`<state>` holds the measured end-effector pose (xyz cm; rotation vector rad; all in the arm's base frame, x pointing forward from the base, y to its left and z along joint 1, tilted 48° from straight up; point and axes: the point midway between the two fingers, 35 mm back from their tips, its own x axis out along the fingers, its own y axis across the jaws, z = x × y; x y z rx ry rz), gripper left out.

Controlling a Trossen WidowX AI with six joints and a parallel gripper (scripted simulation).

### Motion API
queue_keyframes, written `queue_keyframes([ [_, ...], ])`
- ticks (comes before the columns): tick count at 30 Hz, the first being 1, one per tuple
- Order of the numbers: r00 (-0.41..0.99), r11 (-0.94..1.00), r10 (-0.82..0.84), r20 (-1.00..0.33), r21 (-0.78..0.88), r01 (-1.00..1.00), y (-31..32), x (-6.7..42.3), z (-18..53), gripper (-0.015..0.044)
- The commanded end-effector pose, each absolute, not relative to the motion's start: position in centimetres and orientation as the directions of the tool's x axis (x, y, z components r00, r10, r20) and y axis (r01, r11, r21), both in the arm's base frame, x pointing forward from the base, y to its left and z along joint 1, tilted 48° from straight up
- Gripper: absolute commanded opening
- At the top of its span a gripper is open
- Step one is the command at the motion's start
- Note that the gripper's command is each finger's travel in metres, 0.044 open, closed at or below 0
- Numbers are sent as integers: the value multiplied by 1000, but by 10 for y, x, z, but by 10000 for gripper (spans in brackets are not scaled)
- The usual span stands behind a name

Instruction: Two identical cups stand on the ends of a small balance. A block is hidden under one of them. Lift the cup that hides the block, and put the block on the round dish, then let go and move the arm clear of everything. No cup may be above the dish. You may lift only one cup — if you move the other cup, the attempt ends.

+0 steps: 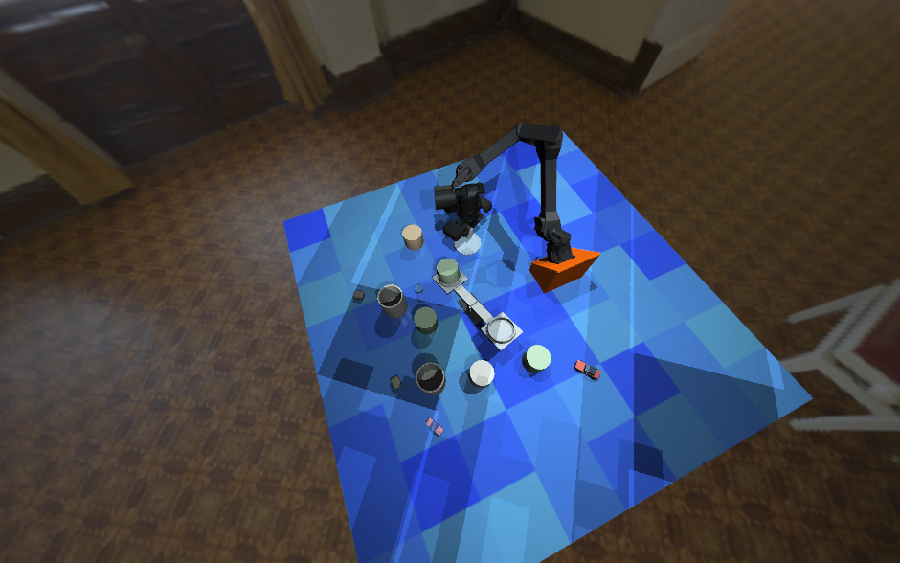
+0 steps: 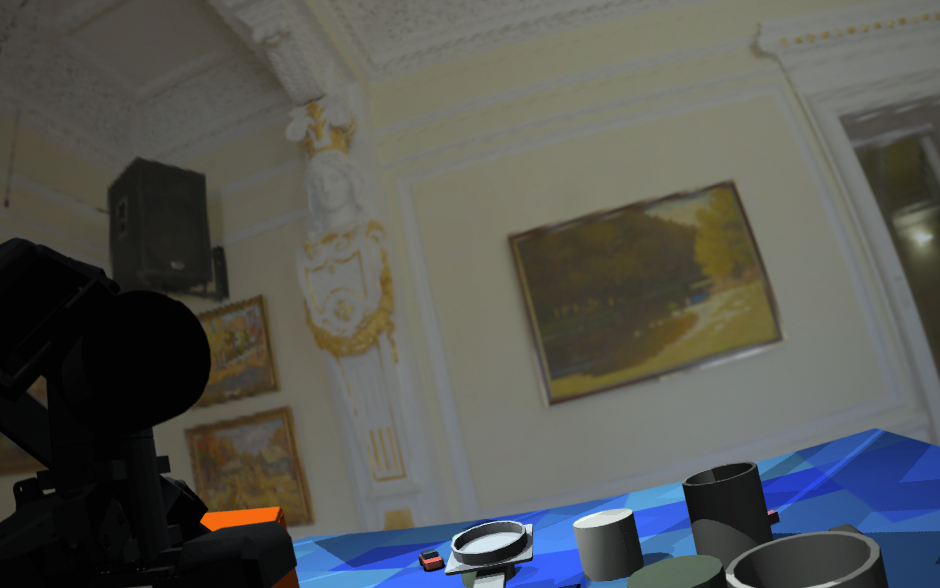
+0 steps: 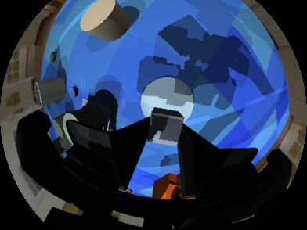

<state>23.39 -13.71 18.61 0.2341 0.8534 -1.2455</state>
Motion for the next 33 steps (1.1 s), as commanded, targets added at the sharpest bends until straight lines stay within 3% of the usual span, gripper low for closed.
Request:
queue_keyframes([
  [1, 67, 343, -738, -671, -289, 894, -141, 231, 186, 0],
  [31, 67, 342, -741, -668, -290, 894, -185, 234, 147, 0],
  [33, 64, 336, -743, -666, -289, 896, -182, 234, 151, 53],
])
